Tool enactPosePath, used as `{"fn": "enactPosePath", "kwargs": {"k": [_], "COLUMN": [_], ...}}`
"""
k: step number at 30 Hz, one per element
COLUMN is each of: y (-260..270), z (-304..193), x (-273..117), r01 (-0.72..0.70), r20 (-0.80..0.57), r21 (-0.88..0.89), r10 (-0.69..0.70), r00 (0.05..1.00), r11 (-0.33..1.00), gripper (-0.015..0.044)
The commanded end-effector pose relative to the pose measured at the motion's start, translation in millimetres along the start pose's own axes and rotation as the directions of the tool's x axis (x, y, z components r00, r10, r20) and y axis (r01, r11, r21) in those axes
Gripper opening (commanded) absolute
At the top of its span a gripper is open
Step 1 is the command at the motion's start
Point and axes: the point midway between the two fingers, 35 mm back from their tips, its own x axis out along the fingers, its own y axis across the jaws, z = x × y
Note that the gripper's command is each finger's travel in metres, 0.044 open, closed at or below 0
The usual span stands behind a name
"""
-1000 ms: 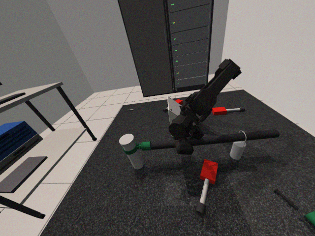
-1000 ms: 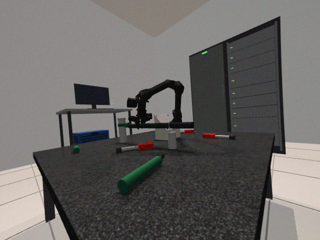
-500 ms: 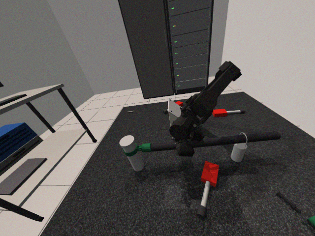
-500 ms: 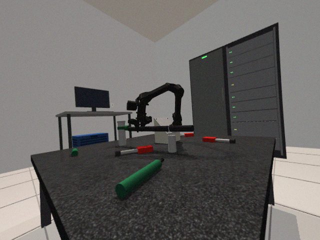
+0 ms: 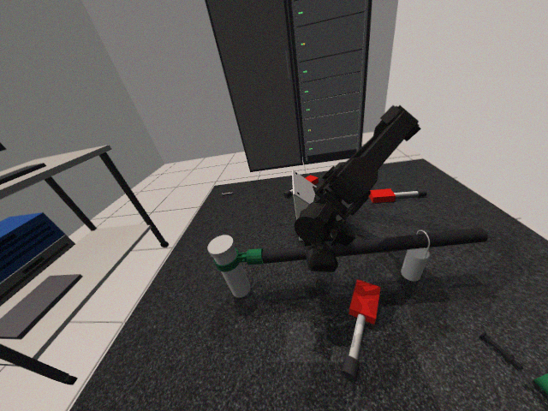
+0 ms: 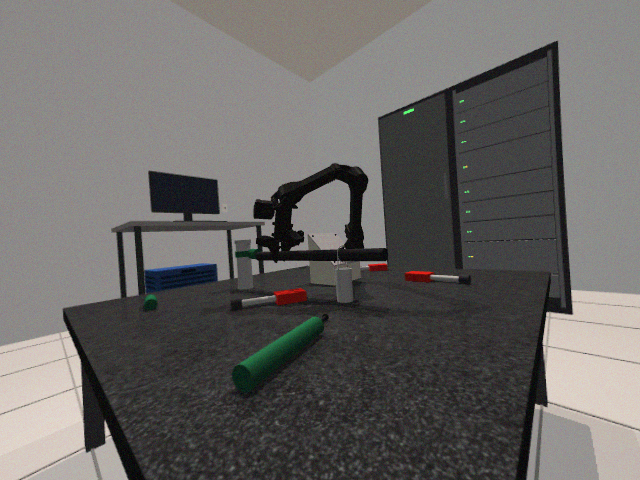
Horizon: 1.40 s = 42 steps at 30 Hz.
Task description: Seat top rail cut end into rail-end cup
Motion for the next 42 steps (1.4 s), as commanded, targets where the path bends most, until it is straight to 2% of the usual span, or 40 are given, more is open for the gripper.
{"fn": "enactPosePath", "kwargs": {"k": [1, 42], "y": [-0.2, -1.5], "z": [-0.5, -7.3], "x": [-0.8, -4.7], "r01": [0.001, 0.002], "r20": [-0.002, -0.011], "r21": [0.0, -0.002], "r10": [-0.001, -0.002], "r00": [1.0, 1.0], "r11": [1.0, 1.0], "gripper": [0.0, 0.0]}}
